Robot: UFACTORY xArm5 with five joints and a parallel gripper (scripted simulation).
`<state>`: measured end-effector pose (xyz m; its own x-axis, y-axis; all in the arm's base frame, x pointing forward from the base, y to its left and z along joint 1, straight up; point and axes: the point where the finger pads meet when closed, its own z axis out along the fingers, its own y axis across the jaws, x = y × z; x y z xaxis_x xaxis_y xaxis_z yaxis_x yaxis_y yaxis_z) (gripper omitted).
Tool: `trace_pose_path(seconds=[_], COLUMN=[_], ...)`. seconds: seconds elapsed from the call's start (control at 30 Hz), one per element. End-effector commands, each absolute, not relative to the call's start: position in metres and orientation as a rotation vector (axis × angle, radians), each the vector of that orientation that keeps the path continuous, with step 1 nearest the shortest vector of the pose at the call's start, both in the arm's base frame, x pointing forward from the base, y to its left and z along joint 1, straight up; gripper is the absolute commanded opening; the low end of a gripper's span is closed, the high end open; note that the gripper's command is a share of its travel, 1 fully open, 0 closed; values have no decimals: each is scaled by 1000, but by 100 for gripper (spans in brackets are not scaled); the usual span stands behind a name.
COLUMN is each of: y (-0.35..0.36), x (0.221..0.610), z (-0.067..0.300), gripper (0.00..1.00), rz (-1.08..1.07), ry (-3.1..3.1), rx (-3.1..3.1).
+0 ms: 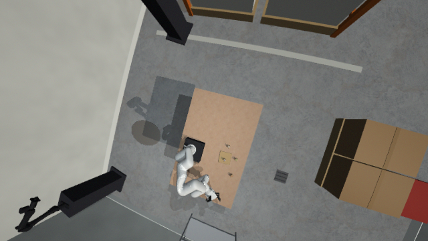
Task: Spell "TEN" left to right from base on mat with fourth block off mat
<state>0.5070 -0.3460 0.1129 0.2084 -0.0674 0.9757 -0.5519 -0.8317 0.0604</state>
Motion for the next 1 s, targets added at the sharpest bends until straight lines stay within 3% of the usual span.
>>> trace_pose_path(seconds=[0.0,0.6,0.97], y=[-346,-343,-198], x=[507,509,546], z=[114,114,93], gripper=[100,100,100], rz=[1661,1663,1726], ry=[-575,-573,-492], rx=[2089,2095,2372])
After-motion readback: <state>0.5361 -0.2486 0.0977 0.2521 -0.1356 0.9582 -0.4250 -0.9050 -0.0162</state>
